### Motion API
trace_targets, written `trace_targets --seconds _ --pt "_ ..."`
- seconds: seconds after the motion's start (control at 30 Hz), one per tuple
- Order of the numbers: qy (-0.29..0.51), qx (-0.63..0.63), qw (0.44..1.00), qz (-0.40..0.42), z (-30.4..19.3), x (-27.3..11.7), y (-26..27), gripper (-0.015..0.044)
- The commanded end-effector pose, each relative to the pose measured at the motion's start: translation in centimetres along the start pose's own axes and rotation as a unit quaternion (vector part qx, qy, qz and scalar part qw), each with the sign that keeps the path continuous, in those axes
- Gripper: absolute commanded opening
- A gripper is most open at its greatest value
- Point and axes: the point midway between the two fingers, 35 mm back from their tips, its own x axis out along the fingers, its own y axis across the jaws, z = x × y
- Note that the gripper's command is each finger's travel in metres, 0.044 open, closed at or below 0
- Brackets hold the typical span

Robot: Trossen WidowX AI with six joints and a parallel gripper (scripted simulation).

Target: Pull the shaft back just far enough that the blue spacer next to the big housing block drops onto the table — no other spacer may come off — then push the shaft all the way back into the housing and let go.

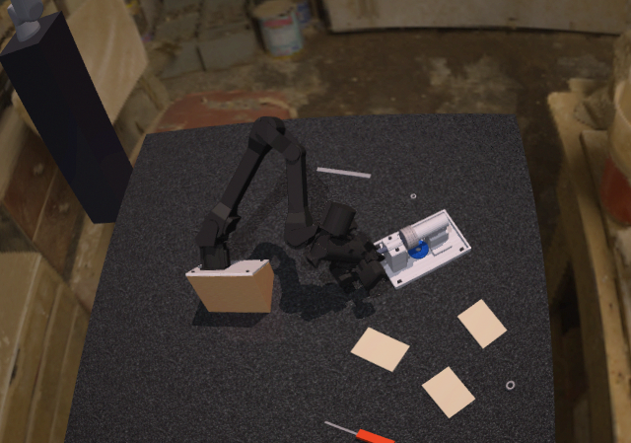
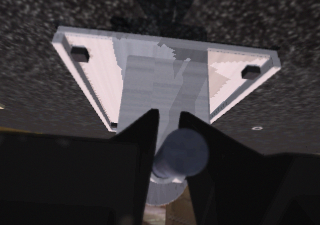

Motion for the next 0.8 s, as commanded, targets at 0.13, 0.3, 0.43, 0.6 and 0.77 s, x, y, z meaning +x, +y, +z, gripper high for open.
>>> trace_targets --seconds 0.13,0.3,0.43,0.6,0.77 --pt "0.001 0.0 1.0 -0.001 -0.33 0.22 -0.05 0.0" --pt "0.001 0.0 1.0 -0.001 -0.43 0.32 -0.05 0.0" --pt "0.001 0.0 1.0 -0.001 -0.51 0.4 -0.05 0.0" --pt "0.001 0.0 1.0 -0.001 -0.61 0.51 -0.05 0.0" --pt "0.001 0.0 1.0 -0.001 -0.7 0.6 -0.06 0.0"
